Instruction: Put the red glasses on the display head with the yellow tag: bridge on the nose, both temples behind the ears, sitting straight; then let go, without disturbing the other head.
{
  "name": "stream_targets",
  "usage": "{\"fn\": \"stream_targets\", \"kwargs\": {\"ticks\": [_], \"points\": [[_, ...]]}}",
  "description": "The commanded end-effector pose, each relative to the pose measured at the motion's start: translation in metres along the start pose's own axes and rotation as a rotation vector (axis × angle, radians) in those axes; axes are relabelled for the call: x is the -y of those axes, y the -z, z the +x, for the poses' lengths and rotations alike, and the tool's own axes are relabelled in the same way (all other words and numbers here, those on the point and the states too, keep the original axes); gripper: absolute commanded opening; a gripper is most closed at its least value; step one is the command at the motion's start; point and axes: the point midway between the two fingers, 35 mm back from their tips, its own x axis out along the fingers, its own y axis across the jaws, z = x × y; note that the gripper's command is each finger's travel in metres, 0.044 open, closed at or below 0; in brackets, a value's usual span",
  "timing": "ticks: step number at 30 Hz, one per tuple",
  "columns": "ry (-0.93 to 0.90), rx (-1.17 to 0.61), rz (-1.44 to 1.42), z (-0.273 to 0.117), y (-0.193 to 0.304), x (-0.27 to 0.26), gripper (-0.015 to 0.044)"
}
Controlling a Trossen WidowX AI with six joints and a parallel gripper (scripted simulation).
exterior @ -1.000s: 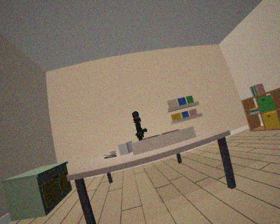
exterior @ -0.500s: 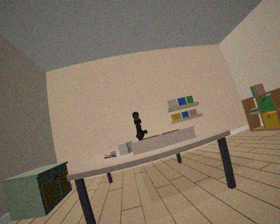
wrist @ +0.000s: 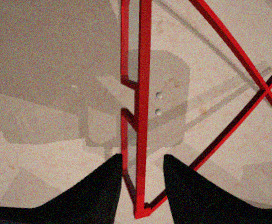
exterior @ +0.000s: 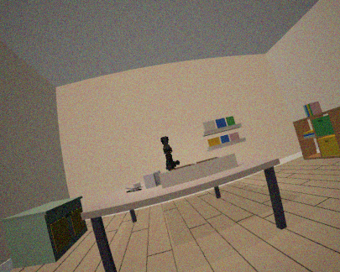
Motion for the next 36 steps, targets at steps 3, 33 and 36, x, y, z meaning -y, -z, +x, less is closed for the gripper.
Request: {"fn": "stream_targets", "kwargs": {"ticks": [3,33,36], "points": [[-0.007,-0.002,0.003,0.0122,0.0008,-0.0036,0.0120],[-0.007,-0.002,0.002,0.0156,0.0011,-0.0022,0.0033],[-0.007,-0.002,0.002,0.0156,0.0011,-0.0022,0.0013]]}}
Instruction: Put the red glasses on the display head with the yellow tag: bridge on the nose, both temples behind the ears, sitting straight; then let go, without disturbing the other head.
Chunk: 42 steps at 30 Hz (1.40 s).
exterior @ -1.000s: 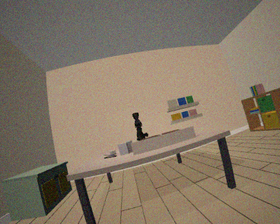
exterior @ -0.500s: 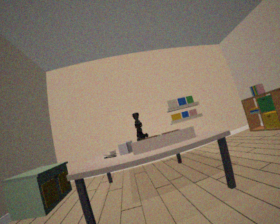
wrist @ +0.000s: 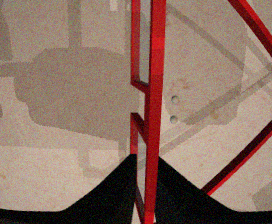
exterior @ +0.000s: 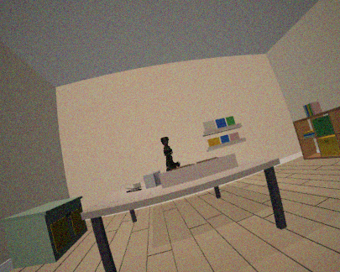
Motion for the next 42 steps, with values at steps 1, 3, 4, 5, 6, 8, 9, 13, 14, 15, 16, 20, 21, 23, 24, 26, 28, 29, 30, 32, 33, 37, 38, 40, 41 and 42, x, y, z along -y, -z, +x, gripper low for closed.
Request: {"fn": "stream_targets", "kwargs": {"ticks": [1,3,4,5,6,8,9,13,14,15,16,20,21,23,24,26,28,29,30,32,33,37,38,40,41,42], "points": [[0.000,0.000,0.000,0.000,0.000,0.000,0.0007],[0.000,0.000,0.000,0.000,0.000,0.000,0.0000],[0.000,0.000,0.000,0.000,0.000,0.000,0.0000],[0.000,0.000,0.000,0.000,0.000,0.000,0.0000],[0.000,0.000,0.000,0.000,0.000,0.000,0.0000],[0.000,0.000,0.000,0.000,0.000,0.000,0.0000],[0.000,0.000,0.000,-0.001,0.000,0.000,0.0000],[0.000,0.000,0.000,-0.013,-0.001,0.002,0.0000],[0.000,0.000,0.000,-0.019,-0.001,0.003,0.0000],[0.001,0.000,0.000,-0.025,-0.001,0.004,0.0000],[0.001,0.000,0.000,-0.031,-0.001,0.004,0.0000],[0.001,0.000,0.000,-0.054,-0.001,0.006,0.0000],[0.001,0.000,0.000,-0.060,-0.001,0.006,0.0000],[0.001,0.000,0.000,-0.071,-0.002,0.006,0.0000],[0.001,0.000,0.000,-0.076,-0.002,0.006,0.0000],[0.001,0.000,0.001,-0.086,-0.002,0.007,0.0000],[0.001,0.000,0.001,-0.096,-0.002,0.007,0.0000],[0.001,0.000,0.001,-0.100,-0.002,0.007,0.0000],[0.001,0.000,0.001,-0.102,-0.002,0.007,0.0000],[0.001,0.000,0.001,-0.103,-0.002,0.007,0.0000],[0.001,0.000,0.001,-0.103,-0.002,0.008,0.0000],[0.002,0.000,0.021,-0.103,0.002,0.010,0.0000],[0.002,-0.001,0.031,-0.104,0.005,0.012,0.0000],[0.002,-0.001,0.057,-0.104,0.013,0.016,0.0000],[0.003,-0.002,0.072,-0.104,0.017,0.019,0.0000],[0.003,-0.002,0.087,-0.104,0.022,0.021,0.0000]]}}
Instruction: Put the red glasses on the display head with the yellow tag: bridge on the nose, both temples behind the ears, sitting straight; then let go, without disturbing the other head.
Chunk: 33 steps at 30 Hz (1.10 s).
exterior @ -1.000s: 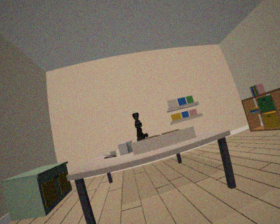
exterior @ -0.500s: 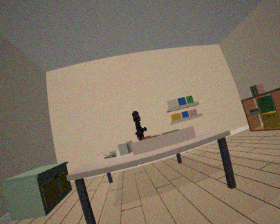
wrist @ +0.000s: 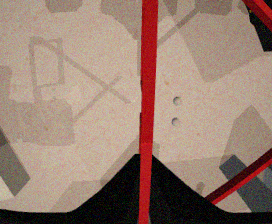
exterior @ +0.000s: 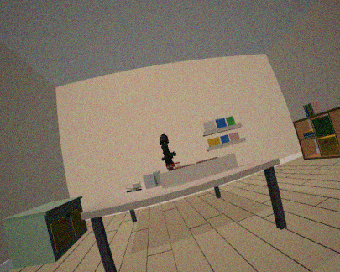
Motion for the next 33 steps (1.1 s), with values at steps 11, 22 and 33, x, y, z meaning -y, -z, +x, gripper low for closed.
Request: {"fn": "stream_targets", "kwargs": {"ticks": [11,22,33], "points": [[0.001,-0.007,0.203,-0.002,0.065,0.030,0.0000],[0.003,-0.011,0.366,-0.002,0.124,0.042,0.0000],[0.004,-0.014,0.477,-0.002,0.166,0.043,0.0000]]}}
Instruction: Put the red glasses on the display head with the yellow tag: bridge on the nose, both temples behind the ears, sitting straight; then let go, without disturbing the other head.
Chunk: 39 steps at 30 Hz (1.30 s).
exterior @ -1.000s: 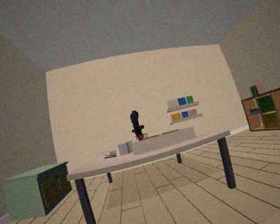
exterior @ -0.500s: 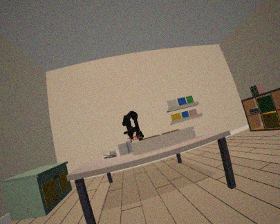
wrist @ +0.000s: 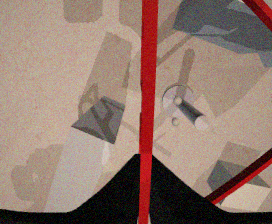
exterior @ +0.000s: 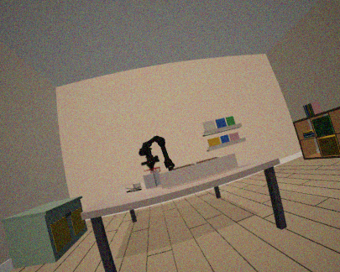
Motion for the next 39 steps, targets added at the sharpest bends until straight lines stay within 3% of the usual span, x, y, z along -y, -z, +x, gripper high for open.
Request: {"fn": "stream_targets", "kwargs": {"ticks": [1,18,39], "points": [[-0.002,-0.002,0.012,0.000,0.006,0.003,0.0000],[-0.002,-0.002,0.012,0.060,0.006,0.003,0.0000],[-0.003,-0.001,0.012,0.061,-0.003,-0.005,0.0000]]}}
